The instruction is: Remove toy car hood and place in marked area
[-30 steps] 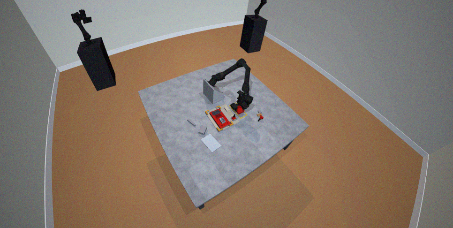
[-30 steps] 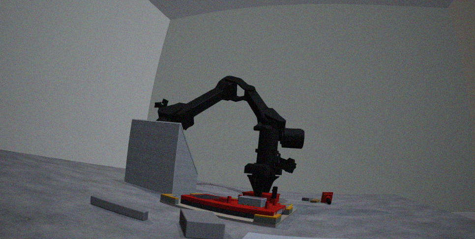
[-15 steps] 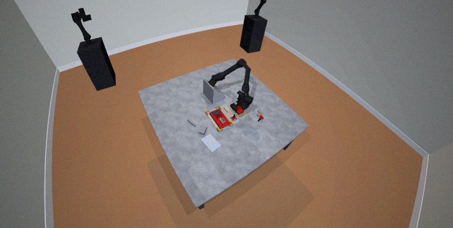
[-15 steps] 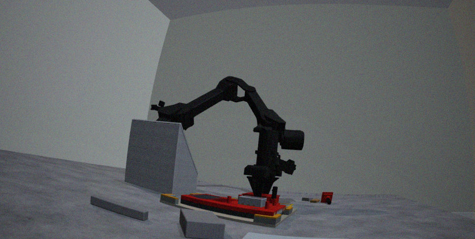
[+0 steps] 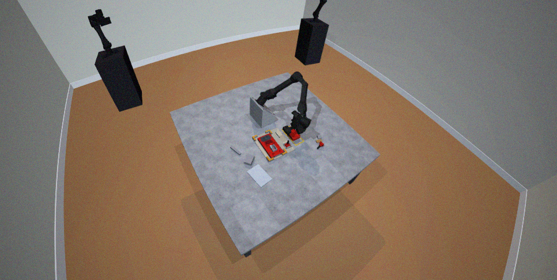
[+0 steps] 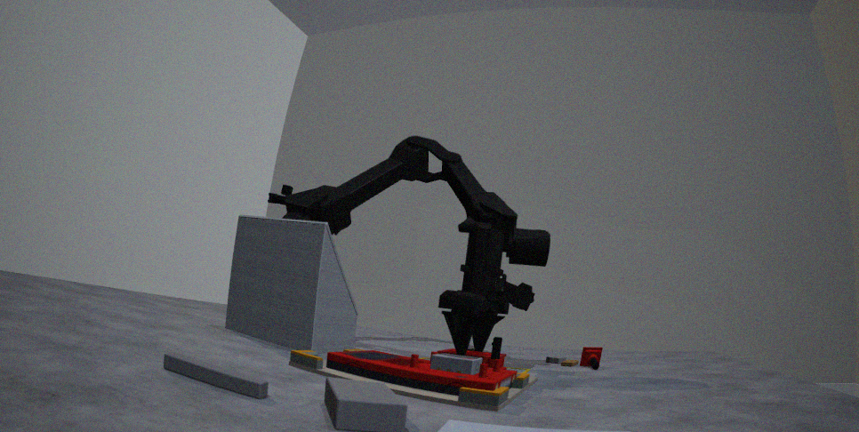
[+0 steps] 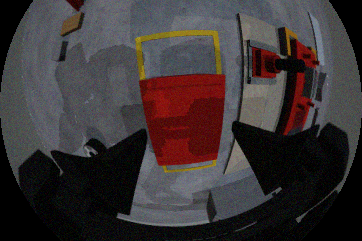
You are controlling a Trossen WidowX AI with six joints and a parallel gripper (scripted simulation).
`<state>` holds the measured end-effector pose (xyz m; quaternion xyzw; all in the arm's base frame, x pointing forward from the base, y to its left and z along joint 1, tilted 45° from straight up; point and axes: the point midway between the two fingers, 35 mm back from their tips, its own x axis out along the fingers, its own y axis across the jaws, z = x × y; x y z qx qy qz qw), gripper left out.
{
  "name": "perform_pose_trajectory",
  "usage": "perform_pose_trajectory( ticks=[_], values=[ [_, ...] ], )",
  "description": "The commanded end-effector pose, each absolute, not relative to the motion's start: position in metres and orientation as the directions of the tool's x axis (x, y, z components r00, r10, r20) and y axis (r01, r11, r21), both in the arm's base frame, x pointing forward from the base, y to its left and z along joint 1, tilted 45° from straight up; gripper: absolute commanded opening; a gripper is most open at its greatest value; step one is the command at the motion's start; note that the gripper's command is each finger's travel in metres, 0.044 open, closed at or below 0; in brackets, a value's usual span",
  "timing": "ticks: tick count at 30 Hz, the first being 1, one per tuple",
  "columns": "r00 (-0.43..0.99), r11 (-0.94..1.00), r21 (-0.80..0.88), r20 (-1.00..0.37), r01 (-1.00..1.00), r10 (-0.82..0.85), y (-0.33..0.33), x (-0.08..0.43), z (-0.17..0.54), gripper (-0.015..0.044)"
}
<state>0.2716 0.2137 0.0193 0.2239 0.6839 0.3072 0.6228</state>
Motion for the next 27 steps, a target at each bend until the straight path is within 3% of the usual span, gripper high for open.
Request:
perform_pose_trajectory(
  ticks=[1,5,27],
  values=[
    [-0.11,0.705,0.703,-0.711,-0.087,0.695,0.196,0.281,0.042,0.044],
    [-0.114,0.704,0.705,-0.708,-0.086,0.697,0.173,0.283,0.066,0.044],
    [-0.114,0.704,0.705,-0.708,-0.086,0.697,0.173,0.283,0.066,0.044]
  ],
)
